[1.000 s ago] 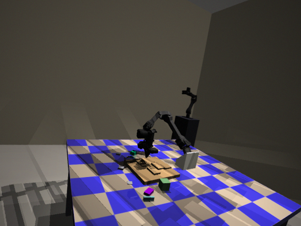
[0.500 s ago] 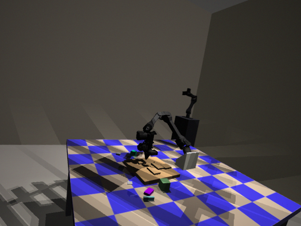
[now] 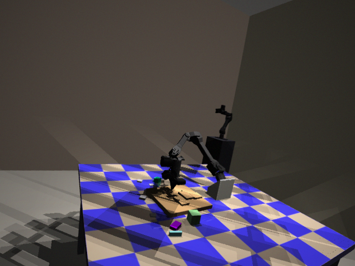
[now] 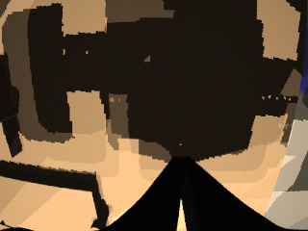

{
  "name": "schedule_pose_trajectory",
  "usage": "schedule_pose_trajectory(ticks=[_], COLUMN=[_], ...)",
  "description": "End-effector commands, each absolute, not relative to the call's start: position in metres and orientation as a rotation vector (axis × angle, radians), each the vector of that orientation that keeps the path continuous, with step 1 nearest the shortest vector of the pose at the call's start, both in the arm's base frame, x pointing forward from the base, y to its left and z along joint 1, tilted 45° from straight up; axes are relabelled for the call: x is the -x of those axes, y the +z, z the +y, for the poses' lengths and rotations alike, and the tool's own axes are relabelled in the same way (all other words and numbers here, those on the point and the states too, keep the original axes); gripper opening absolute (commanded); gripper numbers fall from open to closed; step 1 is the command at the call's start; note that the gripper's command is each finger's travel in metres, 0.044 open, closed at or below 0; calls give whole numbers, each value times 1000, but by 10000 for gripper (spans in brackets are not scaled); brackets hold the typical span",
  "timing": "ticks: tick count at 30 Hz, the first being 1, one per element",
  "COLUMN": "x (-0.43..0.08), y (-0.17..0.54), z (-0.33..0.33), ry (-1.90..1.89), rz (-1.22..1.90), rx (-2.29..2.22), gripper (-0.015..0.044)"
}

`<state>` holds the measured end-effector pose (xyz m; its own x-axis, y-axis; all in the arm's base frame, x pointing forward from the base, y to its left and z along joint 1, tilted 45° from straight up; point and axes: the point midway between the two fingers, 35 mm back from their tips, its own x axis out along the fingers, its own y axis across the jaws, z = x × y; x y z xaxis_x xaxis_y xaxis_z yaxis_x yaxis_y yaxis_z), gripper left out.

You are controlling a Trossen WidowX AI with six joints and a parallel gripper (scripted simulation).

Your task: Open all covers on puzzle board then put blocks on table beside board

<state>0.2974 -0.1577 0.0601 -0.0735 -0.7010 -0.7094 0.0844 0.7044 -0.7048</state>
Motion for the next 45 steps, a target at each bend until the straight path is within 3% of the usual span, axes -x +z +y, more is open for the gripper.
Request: schedule_pose_trajectory(ticks=[1,45], x=[-298,-342], y=[58,61], z=[-159,-164], ry=[-697,-698], rz=[1522,1519], rx=[536,535], gripper=[0,0])
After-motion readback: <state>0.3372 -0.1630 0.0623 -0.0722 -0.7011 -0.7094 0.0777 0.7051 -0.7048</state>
